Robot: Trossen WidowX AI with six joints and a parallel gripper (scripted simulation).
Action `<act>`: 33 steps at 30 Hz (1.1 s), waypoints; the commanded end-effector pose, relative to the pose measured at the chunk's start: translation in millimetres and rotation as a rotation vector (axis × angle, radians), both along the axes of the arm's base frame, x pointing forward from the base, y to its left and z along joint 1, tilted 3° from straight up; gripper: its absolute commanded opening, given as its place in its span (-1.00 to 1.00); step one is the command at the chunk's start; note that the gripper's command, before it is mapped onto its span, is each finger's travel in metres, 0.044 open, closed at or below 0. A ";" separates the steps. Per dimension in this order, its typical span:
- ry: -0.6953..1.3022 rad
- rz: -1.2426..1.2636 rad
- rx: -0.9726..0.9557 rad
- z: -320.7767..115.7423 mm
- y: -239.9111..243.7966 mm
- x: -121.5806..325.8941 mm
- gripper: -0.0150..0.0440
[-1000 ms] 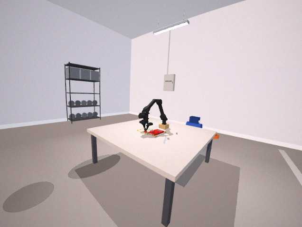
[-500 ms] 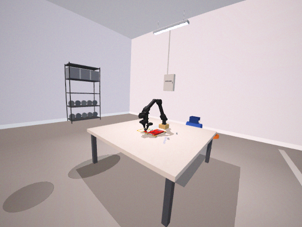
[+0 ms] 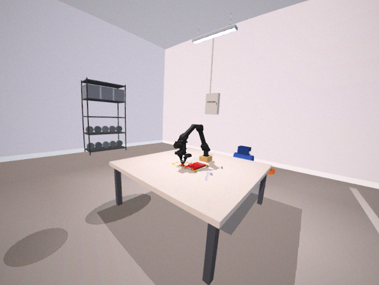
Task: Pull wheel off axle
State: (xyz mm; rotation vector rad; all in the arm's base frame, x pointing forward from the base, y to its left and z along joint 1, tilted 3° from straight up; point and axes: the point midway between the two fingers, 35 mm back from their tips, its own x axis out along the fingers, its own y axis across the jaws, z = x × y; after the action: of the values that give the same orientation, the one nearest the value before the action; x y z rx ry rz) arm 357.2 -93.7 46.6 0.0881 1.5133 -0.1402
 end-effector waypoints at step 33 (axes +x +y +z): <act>-0.015 -0.001 -0.004 20.1 1.1 -0.9 -0.49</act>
State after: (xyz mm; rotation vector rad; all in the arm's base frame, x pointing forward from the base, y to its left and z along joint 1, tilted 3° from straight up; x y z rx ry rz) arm 356.0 -93.1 59.2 0.0869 1.5113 -0.1399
